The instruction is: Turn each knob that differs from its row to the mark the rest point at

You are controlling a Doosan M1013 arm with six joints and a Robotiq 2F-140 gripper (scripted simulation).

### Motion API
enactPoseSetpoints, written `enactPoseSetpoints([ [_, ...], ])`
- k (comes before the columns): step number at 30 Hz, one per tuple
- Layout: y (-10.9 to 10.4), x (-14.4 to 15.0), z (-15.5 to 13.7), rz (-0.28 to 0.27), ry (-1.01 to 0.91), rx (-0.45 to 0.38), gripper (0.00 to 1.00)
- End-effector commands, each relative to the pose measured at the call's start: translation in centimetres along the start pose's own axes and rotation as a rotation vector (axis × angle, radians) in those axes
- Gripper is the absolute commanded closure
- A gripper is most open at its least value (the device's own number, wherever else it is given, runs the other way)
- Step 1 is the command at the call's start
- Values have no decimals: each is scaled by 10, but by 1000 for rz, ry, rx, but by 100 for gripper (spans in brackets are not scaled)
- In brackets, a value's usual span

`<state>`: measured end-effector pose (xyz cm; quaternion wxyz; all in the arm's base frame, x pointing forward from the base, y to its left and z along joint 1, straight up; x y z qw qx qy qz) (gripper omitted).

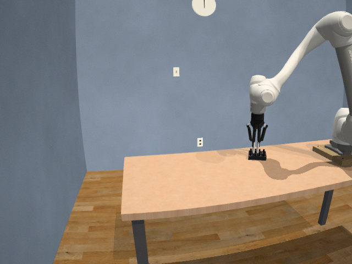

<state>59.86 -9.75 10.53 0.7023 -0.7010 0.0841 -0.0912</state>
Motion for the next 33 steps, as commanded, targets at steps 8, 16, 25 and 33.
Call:
enactPoseSetpoints([
  [8,-6,-2,1,5,0,-1,88],
  [16,-26,-2,1,5,0,-1,88],
  [25,-34,-2,1,5,0,-1,88],
  [33,-34,-2,1,5,0,-1,88],
])
Point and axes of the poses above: the point where the finger pads meet when closed, its own y axis out along the fingers, its own x axis across the jaws, z = x × y, the point moved 7 cm from there along -y, back along the fingers, and after that the axes turned 7 degrees about y, right-handed, at the moved point
